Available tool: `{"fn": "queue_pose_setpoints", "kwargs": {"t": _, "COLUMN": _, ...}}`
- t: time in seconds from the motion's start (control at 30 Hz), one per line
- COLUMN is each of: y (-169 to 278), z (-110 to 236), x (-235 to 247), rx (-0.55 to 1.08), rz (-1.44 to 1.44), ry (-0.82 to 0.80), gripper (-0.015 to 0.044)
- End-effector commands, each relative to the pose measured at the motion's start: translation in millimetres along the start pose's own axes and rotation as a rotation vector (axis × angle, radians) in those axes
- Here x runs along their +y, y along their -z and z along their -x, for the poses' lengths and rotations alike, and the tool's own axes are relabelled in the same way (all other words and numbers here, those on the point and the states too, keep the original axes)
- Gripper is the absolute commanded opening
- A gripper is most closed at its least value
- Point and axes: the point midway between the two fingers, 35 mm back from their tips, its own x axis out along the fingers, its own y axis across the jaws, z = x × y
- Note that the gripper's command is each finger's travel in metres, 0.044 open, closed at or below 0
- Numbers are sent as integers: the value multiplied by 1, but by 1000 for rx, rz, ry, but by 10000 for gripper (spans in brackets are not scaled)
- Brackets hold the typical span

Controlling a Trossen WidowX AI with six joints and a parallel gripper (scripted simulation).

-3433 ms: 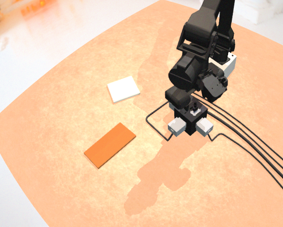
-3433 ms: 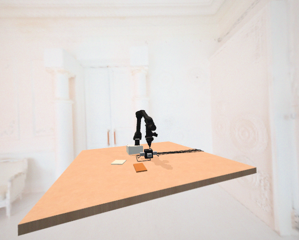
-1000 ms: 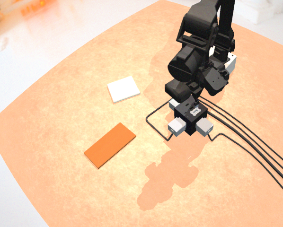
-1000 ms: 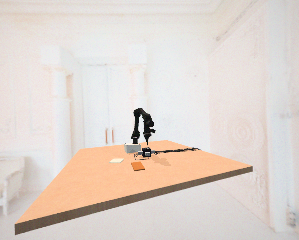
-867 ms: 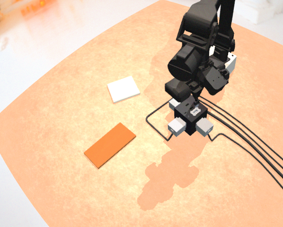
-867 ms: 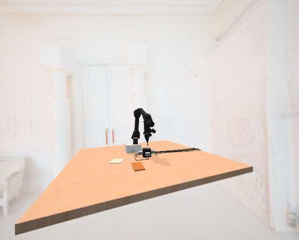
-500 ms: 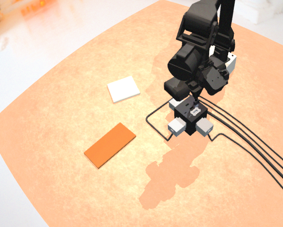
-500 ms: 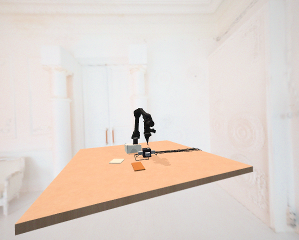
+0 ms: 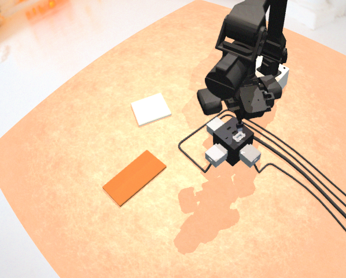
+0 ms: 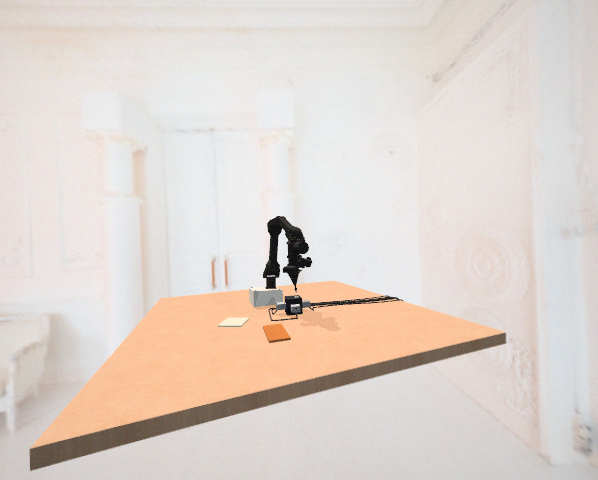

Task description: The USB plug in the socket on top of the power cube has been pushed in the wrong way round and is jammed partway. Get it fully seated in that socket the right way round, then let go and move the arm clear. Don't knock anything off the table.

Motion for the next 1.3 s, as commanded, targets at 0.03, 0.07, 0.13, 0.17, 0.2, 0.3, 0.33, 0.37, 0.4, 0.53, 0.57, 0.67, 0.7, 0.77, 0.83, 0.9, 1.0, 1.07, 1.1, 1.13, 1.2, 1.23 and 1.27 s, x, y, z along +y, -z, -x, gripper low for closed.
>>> {"fn": "queue_pose_setpoints", "kwargs": {"t": 0.03, "y": 0, "z": 0, "x": 0, "rx": 1, "rz": -150, "ry": -1, "gripper": 0}}
{"fn": "queue_pose_setpoints", "kwargs": {"t": 0.07, "y": 0, "z": 0, "x": 0, "rx": 1, "rz": -176, "ry": -1, "gripper": 0}}
{"fn": "queue_pose_setpoints", "kwargs": {"t": 0.13, "y": 0, "z": 0, "x": 0, "rx": 1, "rz": -229, "ry": -1, "gripper": 0}}
{"fn": "queue_pose_setpoints", "kwargs": {"t": 0.17, "y": 0, "z": 0, "x": 0, "rx": 1, "rz": -255, "ry": -1, "gripper": 0}}
{"fn": "queue_pose_setpoints", "kwargs": {"t": 0.2, "y": 0, "z": 0, "x": 0, "rx": 1, "rz": -281, "ry": -1, "gripper": 0}}
{"fn": "queue_pose_setpoints", "kwargs": {"t": 0.3, "y": 0, "z": 0, "x": 0, "rx": 1, "rz": -360, "ry": 0, "gripper": 0}}
{"fn": "queue_pose_setpoints", "kwargs": {"t": 0.33, "y": 0, "z": 0, "x": 0, "rx": 1, "rz": -386, "ry": 0, "gripper": 0}}
{"fn": "queue_pose_setpoints", "kwargs": {"t": 0.37, "y": 0, "z": 0, "x": 0, "rx": 1, "rz": -412, "ry": 0, "gripper": 0}}
{"fn": "queue_pose_setpoints", "kwargs": {"t": 0.4, "y": 0, "z": 0, "x": 0, "rx": 1, "rz": -438, "ry": 0, "gripper": 0}}
{"fn": "queue_pose_setpoints", "kwargs": {"t": 0.53, "y": 0, "z": 0, "x": 0, "rx": 1, "rz": -543, "ry": 0, "gripper": 0}}
{"fn": "queue_pose_setpoints", "kwargs": {"t": 0.57, "y": 0, "z": 0, "x": 0, "rx": 1, "rz": -569, "ry": 0, "gripper": 0}}
{"fn": "queue_pose_setpoints", "kwargs": {"t": 0.67, "y": 0, "z": 0, "x": 0, "rx": 1, "rz": -648, "ry": 0, "gripper": 0}}
{"fn": "queue_pose_setpoints", "kwargs": {"t": 0.7, "y": 0, "z": 0, "x": 0, "rx": 1, "rz": -674, "ry": 0, "gripper": 0}}
{"fn": "queue_pose_setpoints", "kwargs": {"t": 0.77, "y": 0, "z": 0, "x": 0, "rx": 1, "rz": -726, "ry": 0, "gripper": 0}}
{"fn": "queue_pose_setpoints", "kwargs": {"t": 0.83, "y": 0, "z": 0, "x": 0, "rx": 1, "rz": -778, "ry": 0, "gripper": 0}}
{"fn": "queue_pose_setpoints", "kwargs": {"t": 0.9, "y": 0, "z": 0, "x": 0, "rx": 1, "rz": -831, "ry": 0, "gripper": 0}}
{"fn": "queue_pose_setpoints", "kwargs": {"t": 1.0, "y": 0, "z": 0, "x": 0, "rx": 1, "rz": -909, "ry": 0, "gripper": 0}}
{"fn": "queue_pose_setpoints", "kwargs": {"t": 1.07, "y": 0, "z": 0, "x": 0, "rx": 1, "rz": -962, "ry": 0, "gripper": 0}}
{"fn": "queue_pose_setpoints", "kwargs": {"t": 1.1, "y": 0, "z": 0, "x": 0, "rx": 1, "rz": -988, "ry": 0, "gripper": 0}}
{"fn": "queue_pose_setpoints", "kwargs": {"t": 1.13, "y": 0, "z": 0, "x": 0, "rx": 1, "rz": -1014, "ry": 0, "gripper": 0}}
{"fn": "queue_pose_setpoints", "kwargs": {"t": 1.2, "y": 0, "z": 0, "x": 0, "rx": 1, "rz": -1066, "ry": 0, "gripper": 0}}
{"fn": "queue_pose_setpoints", "kwargs": {"t": 1.23, "y": 0, "z": 0, "x": 0, "rx": 1, "rz": -1093, "ry": 0, "gripper": 0}}
{"fn": "queue_pose_setpoints", "kwargs": {"t": 1.27, "y": 0, "z": 0, "x": 0, "rx": 1, "rz": -1119, "ry": 0, "gripper": 0}}
